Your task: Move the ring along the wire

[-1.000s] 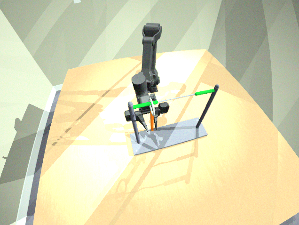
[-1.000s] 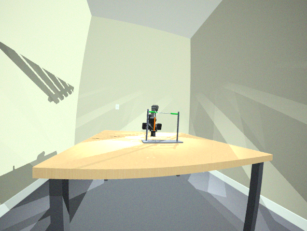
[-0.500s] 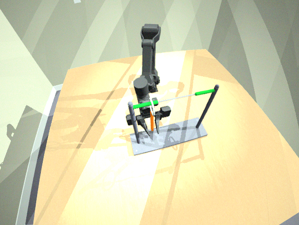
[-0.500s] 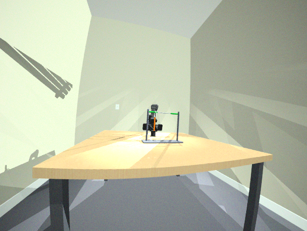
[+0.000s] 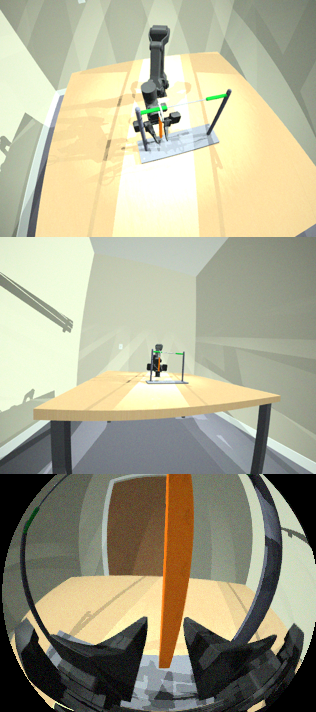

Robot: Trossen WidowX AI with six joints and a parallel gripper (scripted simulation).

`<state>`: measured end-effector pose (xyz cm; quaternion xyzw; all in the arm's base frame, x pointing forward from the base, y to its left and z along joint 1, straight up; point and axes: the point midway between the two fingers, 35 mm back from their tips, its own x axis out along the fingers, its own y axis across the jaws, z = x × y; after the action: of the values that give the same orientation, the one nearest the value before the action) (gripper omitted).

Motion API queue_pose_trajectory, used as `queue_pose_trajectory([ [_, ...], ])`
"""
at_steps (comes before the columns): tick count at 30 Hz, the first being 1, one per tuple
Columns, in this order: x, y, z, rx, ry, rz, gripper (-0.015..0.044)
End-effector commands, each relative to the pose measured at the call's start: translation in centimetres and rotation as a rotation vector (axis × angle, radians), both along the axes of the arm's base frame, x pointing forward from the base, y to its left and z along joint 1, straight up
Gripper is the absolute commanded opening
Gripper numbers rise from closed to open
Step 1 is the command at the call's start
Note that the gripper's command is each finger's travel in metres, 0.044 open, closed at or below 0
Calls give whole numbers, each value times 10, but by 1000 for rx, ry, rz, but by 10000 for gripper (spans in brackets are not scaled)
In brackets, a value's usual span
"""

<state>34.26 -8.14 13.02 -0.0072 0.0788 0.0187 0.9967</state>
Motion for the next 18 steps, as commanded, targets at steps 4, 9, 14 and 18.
queue_pose_trajectory([
  [4,0,-1,1,2,-3,-4,160],
  [9,0,-1,1,2,-3,-4,160],
  [14,0,0,0,0,0,0,29],
  [18,0,0,0,0,0,0,-76],
])
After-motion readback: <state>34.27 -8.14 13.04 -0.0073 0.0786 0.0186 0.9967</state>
